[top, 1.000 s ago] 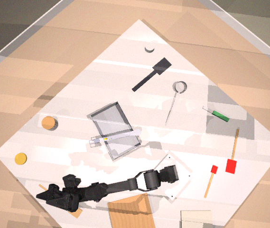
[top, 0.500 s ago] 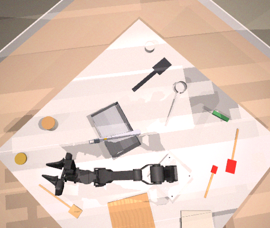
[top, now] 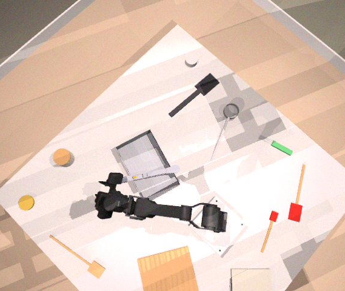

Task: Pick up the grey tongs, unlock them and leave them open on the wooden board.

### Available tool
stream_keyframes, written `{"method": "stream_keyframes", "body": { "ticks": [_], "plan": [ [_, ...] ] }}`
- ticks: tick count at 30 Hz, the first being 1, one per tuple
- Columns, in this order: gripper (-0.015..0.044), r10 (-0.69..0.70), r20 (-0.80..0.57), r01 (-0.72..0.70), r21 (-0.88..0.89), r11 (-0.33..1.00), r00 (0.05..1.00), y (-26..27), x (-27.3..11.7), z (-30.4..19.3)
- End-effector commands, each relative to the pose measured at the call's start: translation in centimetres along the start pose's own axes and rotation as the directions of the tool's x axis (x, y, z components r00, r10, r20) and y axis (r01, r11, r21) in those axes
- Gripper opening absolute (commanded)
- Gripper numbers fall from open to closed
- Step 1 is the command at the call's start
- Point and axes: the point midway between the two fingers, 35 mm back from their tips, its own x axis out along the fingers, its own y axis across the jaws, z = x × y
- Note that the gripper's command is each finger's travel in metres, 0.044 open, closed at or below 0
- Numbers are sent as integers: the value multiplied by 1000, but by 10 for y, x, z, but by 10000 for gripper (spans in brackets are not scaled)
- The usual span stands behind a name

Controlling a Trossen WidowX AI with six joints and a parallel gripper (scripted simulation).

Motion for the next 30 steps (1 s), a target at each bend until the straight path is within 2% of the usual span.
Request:
{"method": "stream_keyframes", "body": {
  "ticks": [1, 5, 9, 30],
  "plan": [
    [260, -43, -270, -44, -309, 950, 962, -24, -11, -75],
    [260, -75, -460, -183, -491, 852, 885, -42, -31, -129],
    [260, -98, -596, -339, -575, 744, 797, -55, -52, -168],
    [260, -99, -602, -347, -578, 738, 792, -57, -45, -172]
  ]
}}
